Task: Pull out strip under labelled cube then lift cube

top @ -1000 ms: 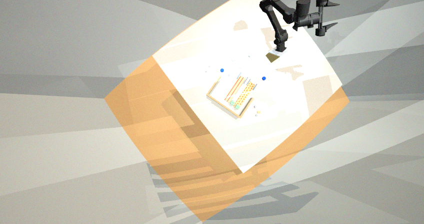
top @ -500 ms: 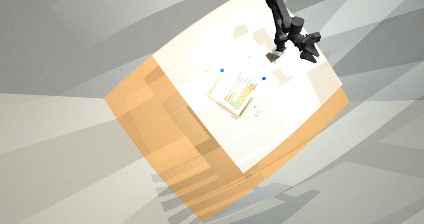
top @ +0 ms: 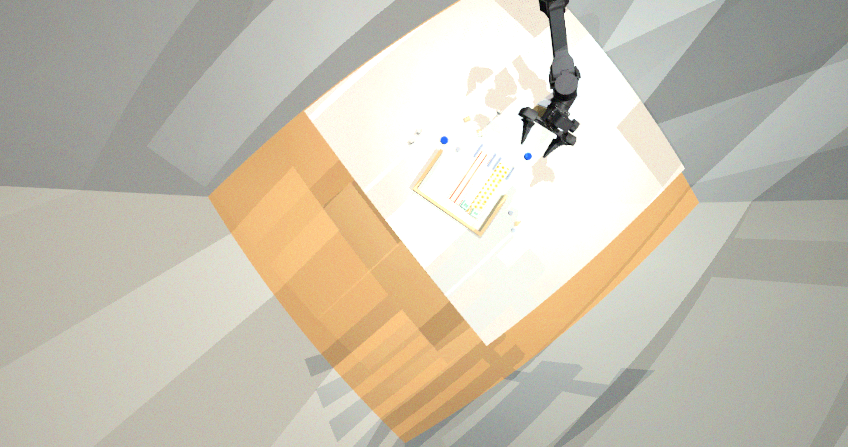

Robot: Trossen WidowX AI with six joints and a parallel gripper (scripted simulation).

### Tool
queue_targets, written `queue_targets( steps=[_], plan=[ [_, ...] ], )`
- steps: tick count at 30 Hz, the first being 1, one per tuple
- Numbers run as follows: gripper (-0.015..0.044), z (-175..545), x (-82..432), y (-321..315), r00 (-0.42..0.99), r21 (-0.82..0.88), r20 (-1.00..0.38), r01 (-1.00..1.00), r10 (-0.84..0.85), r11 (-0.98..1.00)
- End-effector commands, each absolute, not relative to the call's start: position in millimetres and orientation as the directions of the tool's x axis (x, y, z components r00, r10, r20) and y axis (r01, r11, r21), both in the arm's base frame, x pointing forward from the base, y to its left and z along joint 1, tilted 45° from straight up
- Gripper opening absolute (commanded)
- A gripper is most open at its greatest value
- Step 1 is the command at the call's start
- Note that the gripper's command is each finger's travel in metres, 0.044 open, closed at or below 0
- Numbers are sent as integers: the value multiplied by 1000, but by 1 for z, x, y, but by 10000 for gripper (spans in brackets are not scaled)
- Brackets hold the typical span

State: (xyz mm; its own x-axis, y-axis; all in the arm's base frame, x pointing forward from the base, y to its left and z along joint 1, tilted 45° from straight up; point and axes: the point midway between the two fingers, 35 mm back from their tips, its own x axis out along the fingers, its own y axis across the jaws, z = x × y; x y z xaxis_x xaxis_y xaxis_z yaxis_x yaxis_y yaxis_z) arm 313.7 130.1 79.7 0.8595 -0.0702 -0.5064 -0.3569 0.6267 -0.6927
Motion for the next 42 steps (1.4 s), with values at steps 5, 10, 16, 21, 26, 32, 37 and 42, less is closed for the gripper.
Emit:
queue_targets(
  steps=[5,10,16,21,26,32,37,42],
  plan=[
    [400,71,316,50,780,-702,-419,46,-465,711],
    [400,71,316,50,780,-702,-419,46,-465,711],
    [400,71,316,50,780,-702,-419,46,-465,711],
    [400,71,316,50,780,-702,-419,46,-465,711],
    [374,70,317,50,776,-702,-424,43,-467,711],
    [216,38,345,54,635,-708,-565,-46,-527,704],
    [85,6,361,51,458,-700,-666,-111,-588,706],
    [0,-25,368,42,246,-686,-723,-155,-645,710]
  ],
)
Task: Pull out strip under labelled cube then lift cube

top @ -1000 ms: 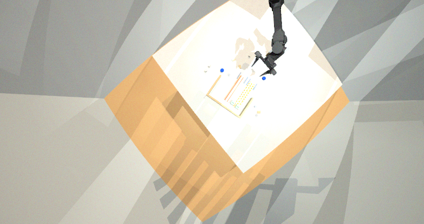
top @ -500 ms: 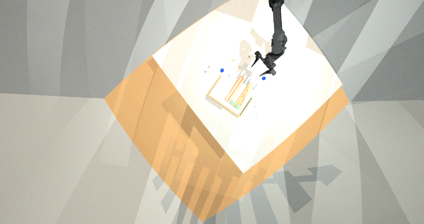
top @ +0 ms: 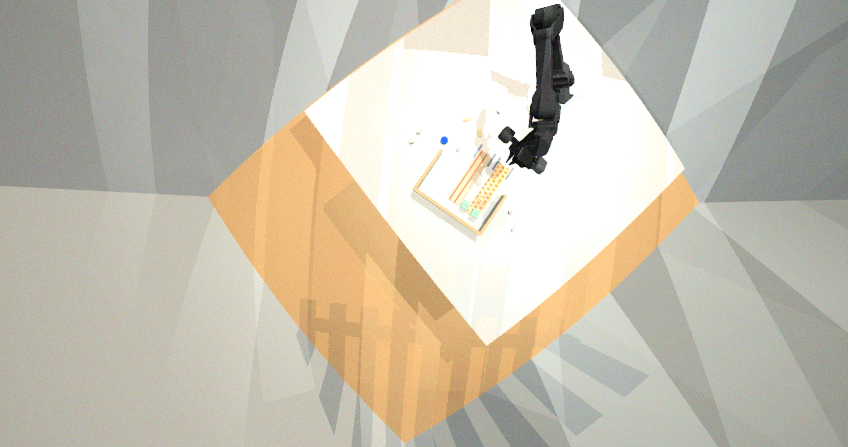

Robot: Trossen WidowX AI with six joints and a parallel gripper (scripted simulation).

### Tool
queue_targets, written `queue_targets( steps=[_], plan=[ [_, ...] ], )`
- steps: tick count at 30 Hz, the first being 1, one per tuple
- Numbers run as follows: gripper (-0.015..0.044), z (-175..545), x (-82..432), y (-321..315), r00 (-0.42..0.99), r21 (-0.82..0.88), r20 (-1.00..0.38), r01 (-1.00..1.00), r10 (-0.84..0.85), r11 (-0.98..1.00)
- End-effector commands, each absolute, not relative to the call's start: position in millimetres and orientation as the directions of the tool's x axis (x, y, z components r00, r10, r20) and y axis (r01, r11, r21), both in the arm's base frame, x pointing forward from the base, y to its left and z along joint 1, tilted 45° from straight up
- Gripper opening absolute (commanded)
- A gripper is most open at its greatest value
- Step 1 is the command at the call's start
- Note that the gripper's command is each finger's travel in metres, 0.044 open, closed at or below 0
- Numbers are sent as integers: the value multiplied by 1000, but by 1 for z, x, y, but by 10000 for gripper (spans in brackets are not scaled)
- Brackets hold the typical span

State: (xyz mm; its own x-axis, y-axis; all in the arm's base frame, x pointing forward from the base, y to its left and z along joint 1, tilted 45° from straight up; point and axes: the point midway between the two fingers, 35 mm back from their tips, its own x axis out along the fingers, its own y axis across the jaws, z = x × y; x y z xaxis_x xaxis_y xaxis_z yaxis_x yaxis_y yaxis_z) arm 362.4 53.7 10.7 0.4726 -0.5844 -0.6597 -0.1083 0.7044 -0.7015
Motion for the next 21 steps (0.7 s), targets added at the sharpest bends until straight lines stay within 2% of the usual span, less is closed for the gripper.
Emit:
queue_targets(
  steps=[1,7,21],
  plan=[
    [0,-31,369,40,201,-684,-728,-162,-655,711],
    [0,-58,364,26,-49,-677,-717,-187,-696,711],
    [0,-55,360,19,-57,-678,-715,-188,-697,711]
  ],
)
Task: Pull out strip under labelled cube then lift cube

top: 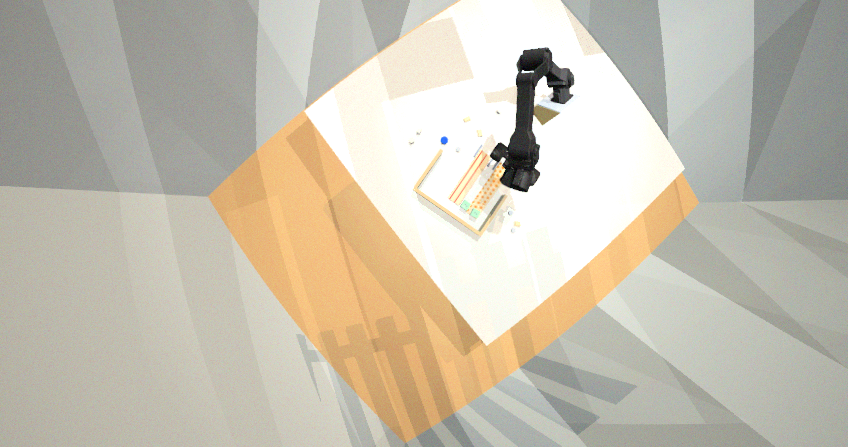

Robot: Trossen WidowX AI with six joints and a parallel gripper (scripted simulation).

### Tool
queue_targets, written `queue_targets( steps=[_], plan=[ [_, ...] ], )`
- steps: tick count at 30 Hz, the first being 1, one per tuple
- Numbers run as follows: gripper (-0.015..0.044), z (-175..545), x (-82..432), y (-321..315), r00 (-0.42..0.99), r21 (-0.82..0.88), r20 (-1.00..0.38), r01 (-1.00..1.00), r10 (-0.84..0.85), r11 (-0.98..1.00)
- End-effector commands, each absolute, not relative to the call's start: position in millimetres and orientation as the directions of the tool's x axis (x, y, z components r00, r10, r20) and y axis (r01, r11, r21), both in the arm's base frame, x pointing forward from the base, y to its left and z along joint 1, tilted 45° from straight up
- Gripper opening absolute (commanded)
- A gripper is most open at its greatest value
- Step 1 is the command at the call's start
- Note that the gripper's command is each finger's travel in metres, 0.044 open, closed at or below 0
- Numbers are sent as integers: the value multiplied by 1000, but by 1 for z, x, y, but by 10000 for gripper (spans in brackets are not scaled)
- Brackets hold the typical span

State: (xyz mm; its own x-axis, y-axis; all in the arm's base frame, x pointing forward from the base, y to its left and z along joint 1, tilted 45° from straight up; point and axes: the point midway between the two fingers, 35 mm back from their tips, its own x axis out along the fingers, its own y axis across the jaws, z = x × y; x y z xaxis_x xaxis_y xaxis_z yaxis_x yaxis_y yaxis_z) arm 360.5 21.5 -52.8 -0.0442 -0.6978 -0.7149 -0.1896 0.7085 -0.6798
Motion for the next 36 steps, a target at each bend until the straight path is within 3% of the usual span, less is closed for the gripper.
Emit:
queue_targets(
  steps=[1,36],
  plan=[
    [0,-56,360,18,-57,-678,-715,-188,-697,711],
    [0,-99,357,-21,-57,-679,-713,-188,-698,709]
  ],
)
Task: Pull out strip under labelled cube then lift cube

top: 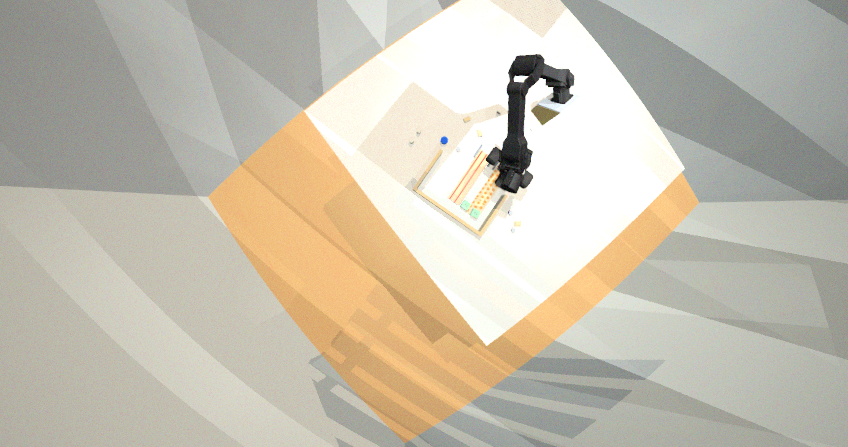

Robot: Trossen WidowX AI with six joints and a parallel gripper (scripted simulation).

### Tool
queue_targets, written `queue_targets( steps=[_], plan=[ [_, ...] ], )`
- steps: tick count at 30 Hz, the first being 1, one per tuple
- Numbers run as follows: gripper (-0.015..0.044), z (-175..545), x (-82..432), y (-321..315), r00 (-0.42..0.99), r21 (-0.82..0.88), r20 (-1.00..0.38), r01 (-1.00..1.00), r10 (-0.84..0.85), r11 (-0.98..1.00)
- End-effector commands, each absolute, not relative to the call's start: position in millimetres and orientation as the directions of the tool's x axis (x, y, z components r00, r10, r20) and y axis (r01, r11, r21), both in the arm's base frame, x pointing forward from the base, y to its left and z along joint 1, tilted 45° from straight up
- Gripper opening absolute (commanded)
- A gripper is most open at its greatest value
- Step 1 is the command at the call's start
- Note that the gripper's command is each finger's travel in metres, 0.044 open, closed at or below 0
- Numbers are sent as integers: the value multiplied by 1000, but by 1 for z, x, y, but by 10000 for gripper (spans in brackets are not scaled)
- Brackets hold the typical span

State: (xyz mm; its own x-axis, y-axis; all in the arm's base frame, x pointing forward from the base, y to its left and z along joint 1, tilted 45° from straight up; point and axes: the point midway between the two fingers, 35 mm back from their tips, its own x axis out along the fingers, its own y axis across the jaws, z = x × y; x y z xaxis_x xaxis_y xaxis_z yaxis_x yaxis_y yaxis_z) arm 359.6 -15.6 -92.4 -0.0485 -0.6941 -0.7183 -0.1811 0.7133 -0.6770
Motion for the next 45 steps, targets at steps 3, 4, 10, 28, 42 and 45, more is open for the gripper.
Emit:
queue_targets(
  steps=[3,4,10,28,42,45],
  plan=[
    [0,-102,356,-24,-57,-680,-713,-188,-699,709],
    [0,-103,356,-25,-57,-680,-713,-188,-699,709],
    [0,-105,355,-27,-57,-680,-713,-188,-699,709],
    [0,-106,355,-27,-57,-680,-713,-188,-699,709],
    [0,-106,355,-28,-57,-680,-713,-188,-699,709],
    [0,-106,355,-28,-57,-680,-713,-188,-699,709]
  ],
)
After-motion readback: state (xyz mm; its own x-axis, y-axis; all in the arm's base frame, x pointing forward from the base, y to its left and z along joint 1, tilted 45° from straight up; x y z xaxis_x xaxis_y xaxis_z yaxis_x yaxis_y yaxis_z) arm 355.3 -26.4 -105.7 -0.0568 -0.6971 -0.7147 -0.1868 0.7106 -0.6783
